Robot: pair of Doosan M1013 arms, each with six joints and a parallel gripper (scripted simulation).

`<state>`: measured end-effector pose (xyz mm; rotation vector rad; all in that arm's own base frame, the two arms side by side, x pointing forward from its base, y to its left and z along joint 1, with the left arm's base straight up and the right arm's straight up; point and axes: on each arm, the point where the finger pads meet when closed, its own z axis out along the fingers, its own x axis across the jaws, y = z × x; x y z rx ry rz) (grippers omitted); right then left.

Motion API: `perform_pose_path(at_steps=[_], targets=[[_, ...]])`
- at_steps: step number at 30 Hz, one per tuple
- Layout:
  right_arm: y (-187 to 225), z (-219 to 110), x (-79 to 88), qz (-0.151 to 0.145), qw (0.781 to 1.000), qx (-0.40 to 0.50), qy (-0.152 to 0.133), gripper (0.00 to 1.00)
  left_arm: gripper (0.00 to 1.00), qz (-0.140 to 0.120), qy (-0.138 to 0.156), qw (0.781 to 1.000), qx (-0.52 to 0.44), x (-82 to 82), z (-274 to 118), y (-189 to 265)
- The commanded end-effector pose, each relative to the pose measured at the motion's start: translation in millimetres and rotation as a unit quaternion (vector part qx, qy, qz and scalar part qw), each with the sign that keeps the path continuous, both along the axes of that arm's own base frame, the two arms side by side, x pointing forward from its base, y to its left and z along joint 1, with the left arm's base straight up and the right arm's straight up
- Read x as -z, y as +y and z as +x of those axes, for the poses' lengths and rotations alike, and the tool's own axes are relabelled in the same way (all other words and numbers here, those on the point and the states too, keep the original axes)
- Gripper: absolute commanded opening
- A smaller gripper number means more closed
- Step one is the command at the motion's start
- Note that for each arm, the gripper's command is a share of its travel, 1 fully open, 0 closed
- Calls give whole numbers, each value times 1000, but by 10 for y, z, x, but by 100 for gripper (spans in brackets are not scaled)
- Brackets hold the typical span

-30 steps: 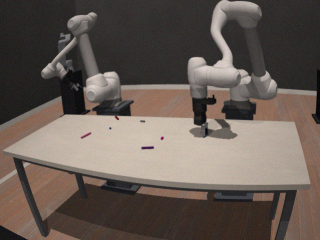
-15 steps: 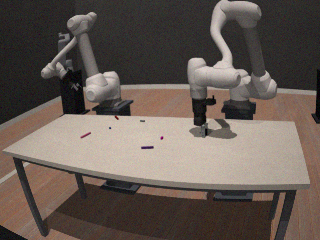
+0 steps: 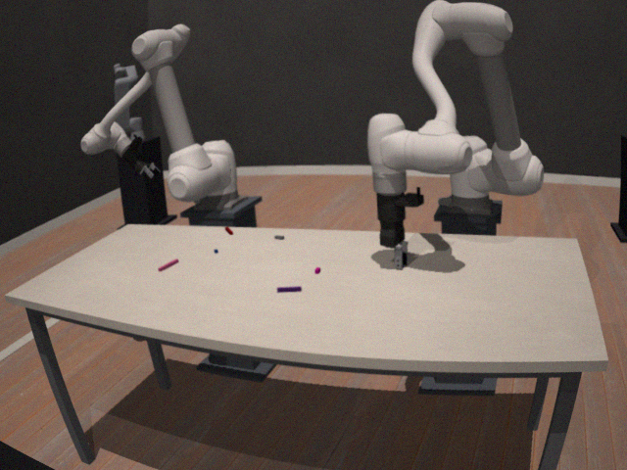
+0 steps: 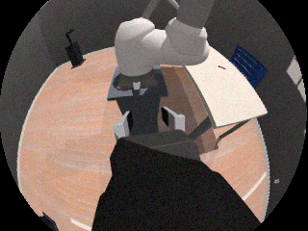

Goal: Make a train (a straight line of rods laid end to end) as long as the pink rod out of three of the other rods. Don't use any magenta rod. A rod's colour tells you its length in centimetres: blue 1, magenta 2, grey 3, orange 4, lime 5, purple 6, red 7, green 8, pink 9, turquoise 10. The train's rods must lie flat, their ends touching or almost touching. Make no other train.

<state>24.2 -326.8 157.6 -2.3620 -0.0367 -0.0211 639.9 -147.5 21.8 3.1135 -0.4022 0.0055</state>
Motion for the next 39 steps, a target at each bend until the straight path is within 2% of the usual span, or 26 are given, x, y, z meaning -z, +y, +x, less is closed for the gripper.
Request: perform_pose_path(at_steps=[1, 16, 17, 39], targets=[[30, 11, -12, 3, 1000, 4, -6, 100, 54, 3, 2, 1000, 0, 37, -38, 38], [30, 11, -12, 3, 1000, 4, -6, 100, 54, 3, 2, 1000, 0, 37, -38, 38], [30, 11, -12, 3, 1000, 4, -6, 100, 24, 3, 2, 1000, 0, 37, -38, 38], [30, 11, -12, 3, 1000, 4, -6, 100, 24, 3, 2, 1000, 0, 37, -38, 38]])
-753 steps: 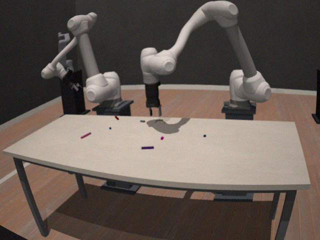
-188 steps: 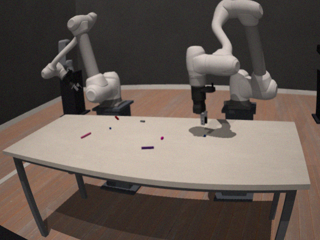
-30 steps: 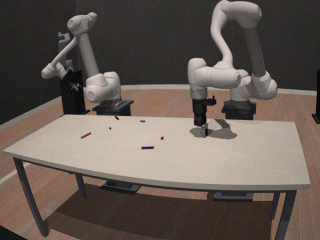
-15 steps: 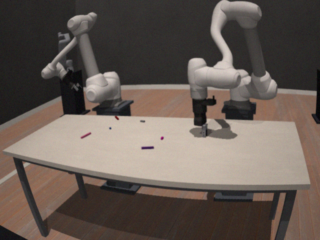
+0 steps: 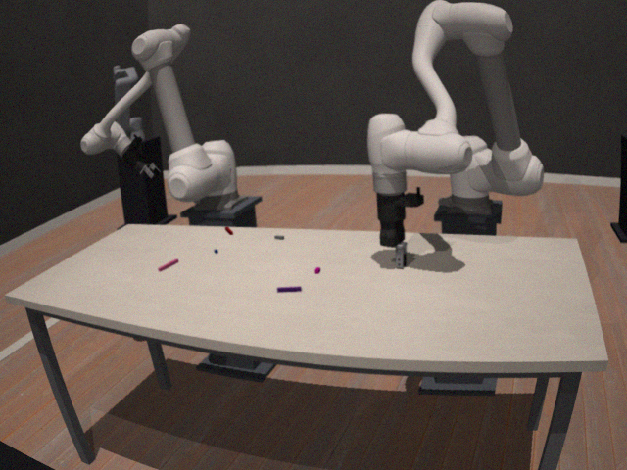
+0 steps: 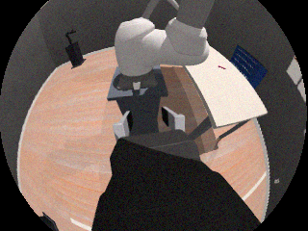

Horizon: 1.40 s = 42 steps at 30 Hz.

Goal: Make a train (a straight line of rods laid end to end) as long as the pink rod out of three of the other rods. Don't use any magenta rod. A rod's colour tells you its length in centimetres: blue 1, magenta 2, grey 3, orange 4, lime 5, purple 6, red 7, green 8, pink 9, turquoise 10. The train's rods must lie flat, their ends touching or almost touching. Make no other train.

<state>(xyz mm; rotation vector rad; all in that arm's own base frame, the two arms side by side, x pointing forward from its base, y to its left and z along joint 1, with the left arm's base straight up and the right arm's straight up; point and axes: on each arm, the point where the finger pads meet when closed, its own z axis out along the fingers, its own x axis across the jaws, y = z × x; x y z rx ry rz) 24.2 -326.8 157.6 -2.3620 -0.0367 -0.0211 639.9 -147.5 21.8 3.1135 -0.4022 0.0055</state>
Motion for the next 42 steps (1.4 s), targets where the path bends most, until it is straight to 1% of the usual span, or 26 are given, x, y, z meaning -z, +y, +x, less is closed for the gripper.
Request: perform_pose_path(at_steps=[1, 12, 14, 17, 20, 22, 24, 29, 32, 35, 42], targets=[[30, 11, -12, 3, 1000, 4, -6, 100, 24, 3, 2, 1000, 0, 37, -38, 38], [30, 11, -12, 3, 1000, 4, -6, 100, 24, 3, 2, 1000, 0, 36, -38, 38], [30, 11, -12, 3, 1000, 4, -6, 100, 24, 3, 3, 1000, 0, 12, -46, 41], [30, 11, -12, 3, 1000, 4, -6, 100, 24, 2, 1, 1000, 0, -102, -15, 31], [30, 11, -12, 3, 1000, 4, -6, 100, 24, 2, 0, 1000, 0, -273, 2, 25], [30, 11, -12, 3, 1000, 4, -6, 100, 24, 2, 0, 1000, 0, -414, 1, 26], [30, 11, -12, 3, 1000, 4, -6, 100, 24, 2, 0, 1000, 0, -414, 1, 26], [30, 11, -12, 3, 1000, 4, -6, 100, 24, 2, 0, 1000, 0, -790, -1, 27], [30, 11, -12, 3, 1000, 4, -6, 100, 24, 2, 0, 1000, 0, -949, -2, 27], [30, 11, -12, 3, 1000, 4, -6, 100, 24, 2, 0, 1000, 0, -1016, -3, 27], [30, 11, -12, 3, 1000, 4, -6, 100, 24, 2, 0, 1000, 0, -1006, 1, 26]])
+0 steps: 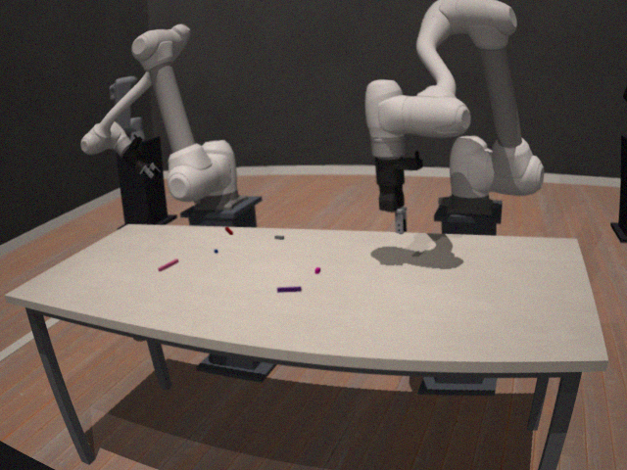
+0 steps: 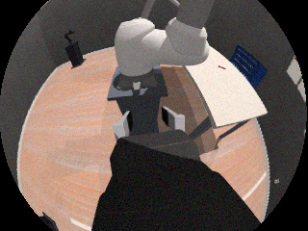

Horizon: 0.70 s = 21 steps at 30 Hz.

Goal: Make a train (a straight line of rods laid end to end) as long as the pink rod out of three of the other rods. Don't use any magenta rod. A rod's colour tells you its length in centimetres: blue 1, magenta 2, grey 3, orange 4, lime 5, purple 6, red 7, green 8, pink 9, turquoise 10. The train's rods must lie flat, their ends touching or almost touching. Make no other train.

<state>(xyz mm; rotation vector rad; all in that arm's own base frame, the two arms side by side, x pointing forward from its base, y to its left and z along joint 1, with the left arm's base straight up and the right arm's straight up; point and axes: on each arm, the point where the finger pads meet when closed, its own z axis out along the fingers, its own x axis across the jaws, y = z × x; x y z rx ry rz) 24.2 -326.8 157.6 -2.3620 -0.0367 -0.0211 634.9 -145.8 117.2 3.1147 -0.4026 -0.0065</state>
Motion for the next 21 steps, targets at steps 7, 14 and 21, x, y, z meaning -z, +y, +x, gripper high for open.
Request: perform_pose_path(at_steps=[7, 14, 21], targets=[[30, 11, -12, 3, 1000, 4, -6, 100, 24, 2, -2, 999, -37, -51, 203, -192], [30, 11, -12, 3, 1000, 4, -6, 100, 24, 2, -2, 990, -143, -81, 628, -745], [30, 11, -12, 3, 1000, 4, -6, 100, 24, 2, -2, 975, -224, -81, 916, -1216]])
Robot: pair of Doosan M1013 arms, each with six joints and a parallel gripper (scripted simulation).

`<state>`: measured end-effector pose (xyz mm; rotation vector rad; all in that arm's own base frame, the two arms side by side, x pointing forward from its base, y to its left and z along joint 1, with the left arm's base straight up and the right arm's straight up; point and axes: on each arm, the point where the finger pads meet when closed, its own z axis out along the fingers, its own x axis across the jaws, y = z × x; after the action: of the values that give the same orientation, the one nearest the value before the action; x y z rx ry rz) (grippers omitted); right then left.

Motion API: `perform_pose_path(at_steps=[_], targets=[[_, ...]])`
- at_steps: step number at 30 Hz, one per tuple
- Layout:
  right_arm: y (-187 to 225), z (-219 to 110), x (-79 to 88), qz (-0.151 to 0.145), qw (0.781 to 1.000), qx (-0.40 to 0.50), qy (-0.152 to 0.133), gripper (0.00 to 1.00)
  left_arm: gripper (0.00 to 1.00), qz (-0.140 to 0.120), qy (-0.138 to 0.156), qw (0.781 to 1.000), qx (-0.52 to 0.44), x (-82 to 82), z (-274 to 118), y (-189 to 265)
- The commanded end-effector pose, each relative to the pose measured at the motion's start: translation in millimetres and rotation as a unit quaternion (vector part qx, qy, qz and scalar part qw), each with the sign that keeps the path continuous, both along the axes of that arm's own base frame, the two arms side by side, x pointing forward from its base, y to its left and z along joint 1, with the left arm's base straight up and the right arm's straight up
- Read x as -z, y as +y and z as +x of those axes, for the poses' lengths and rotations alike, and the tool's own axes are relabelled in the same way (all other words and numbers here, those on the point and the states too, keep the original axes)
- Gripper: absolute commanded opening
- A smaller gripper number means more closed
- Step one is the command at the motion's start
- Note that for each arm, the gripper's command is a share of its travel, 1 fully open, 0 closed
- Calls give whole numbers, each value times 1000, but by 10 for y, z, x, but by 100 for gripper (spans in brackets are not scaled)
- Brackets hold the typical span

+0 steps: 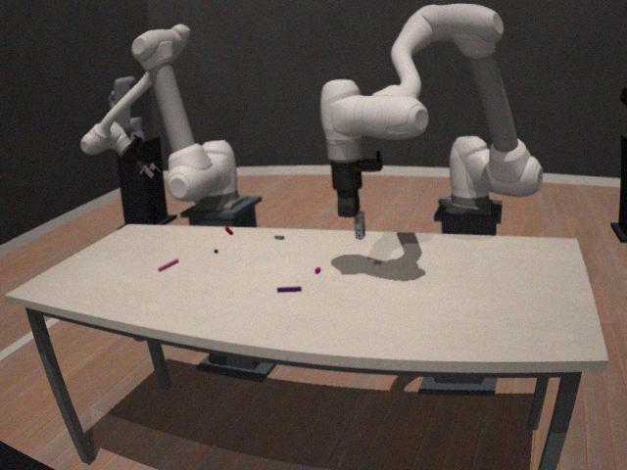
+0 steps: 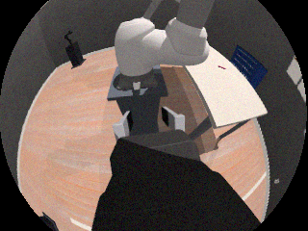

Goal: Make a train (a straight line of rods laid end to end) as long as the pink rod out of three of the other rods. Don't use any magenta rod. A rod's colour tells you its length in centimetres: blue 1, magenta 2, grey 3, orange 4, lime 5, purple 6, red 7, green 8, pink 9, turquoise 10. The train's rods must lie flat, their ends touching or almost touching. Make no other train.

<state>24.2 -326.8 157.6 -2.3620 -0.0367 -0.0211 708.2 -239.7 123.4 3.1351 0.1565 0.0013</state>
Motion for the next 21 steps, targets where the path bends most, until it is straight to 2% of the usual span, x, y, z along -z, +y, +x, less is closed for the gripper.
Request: perform_pose_path(at_steps=[1, 10, 21], targets=[[30, 11, -12, 3, 1000, 4, -6, 100, 24, 3, 1, 998, -61, -18, 226, -356], [30, 11, -12, 3, 1000, 4, -6, 100, 24, 3, 0, 985, -175, 19, 541, -1054], [30, 11, -12, 3, 1000, 4, -6, 100, 24, 2, -1, 984, -179, 9, 563, -1065]])
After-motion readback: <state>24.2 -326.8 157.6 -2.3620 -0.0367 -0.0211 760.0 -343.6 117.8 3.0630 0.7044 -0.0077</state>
